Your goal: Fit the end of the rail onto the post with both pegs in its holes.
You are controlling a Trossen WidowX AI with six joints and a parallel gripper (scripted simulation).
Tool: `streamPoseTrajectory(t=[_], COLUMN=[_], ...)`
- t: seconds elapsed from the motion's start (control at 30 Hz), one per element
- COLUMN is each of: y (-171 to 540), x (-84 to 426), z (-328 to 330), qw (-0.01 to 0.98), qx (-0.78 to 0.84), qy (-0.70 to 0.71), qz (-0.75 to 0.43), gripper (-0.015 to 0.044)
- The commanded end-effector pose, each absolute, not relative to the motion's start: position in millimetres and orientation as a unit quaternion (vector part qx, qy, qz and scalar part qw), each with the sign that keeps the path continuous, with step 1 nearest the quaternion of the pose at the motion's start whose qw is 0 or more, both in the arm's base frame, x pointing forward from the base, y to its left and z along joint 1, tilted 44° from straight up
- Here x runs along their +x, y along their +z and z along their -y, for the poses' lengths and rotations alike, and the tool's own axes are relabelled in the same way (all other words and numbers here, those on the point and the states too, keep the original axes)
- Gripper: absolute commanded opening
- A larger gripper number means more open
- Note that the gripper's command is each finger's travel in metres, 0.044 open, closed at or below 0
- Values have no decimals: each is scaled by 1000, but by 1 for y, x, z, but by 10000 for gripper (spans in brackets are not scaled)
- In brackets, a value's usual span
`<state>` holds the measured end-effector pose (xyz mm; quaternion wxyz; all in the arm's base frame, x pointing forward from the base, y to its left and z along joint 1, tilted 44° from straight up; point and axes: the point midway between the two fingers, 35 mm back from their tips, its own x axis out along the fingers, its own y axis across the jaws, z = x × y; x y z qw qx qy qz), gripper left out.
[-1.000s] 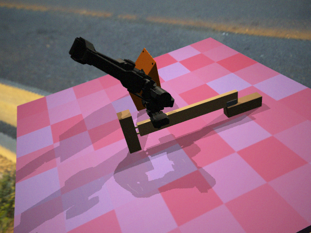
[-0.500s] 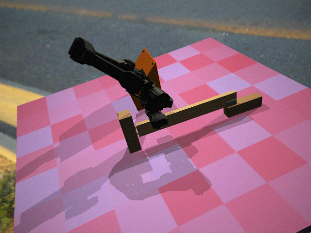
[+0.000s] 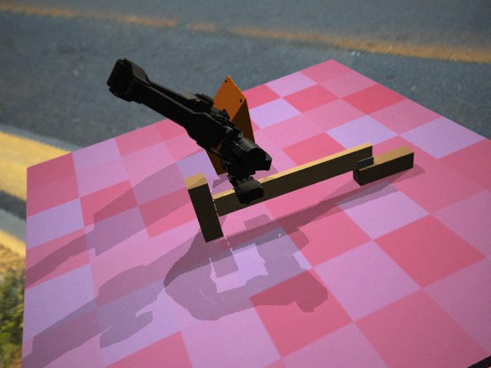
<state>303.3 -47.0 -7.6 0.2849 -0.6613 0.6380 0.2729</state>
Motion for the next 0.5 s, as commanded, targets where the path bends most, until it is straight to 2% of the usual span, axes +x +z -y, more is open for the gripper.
streamPoseTrajectory(t=[0.0,0.37,0.47], y=[-6,-4,-5], x=[303,303,303], z=[48,50,49], qw=[284,284,285], qx=[-662,-662,-661], qy=[273,273,273], qz=[-638,-638,-638], gripper=[0,0,79])
